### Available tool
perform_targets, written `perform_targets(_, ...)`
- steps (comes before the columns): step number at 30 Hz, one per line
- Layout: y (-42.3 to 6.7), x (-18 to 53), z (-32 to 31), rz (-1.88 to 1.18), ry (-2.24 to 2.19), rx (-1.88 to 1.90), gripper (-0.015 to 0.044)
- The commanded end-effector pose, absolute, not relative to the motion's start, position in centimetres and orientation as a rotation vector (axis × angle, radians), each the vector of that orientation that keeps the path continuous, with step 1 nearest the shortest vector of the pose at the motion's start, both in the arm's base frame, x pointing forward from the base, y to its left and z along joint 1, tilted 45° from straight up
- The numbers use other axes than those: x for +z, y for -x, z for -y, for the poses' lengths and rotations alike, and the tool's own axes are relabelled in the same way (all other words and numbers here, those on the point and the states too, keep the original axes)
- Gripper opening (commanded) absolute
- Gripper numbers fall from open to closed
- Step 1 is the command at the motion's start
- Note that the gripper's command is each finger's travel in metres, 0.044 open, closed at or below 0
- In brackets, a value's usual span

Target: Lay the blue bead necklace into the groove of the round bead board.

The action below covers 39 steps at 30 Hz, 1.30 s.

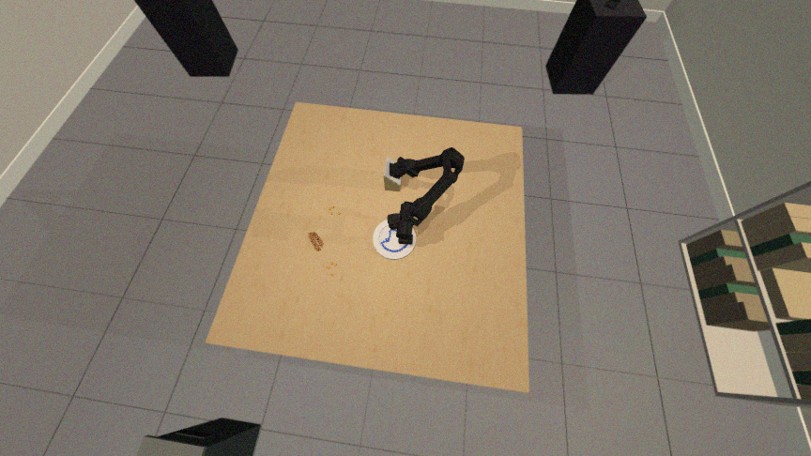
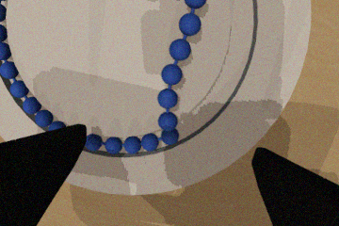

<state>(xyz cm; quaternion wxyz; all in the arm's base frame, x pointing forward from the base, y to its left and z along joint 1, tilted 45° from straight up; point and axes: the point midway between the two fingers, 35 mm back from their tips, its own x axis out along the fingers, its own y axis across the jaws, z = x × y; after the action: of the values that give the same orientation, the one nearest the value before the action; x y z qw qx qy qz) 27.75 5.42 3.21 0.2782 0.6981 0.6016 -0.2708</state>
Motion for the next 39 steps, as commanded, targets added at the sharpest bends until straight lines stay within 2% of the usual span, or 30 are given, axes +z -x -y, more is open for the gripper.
perform_targets(1,-27.8,3.3,-5.4,-1.614,-1.872,-0.724,0.0440)
perform_targets(8,-27.8,3.3,-5.4,-1.614,-1.872,-0.724,0.0440)
perform_targets(20,-27.6,4.8,-2.3,-1.621,-1.747,-0.566,0.0125)
perform_targets(39,-28.1,3.1,-3.9,-1.616,-1.748,-0.564,0.0120)
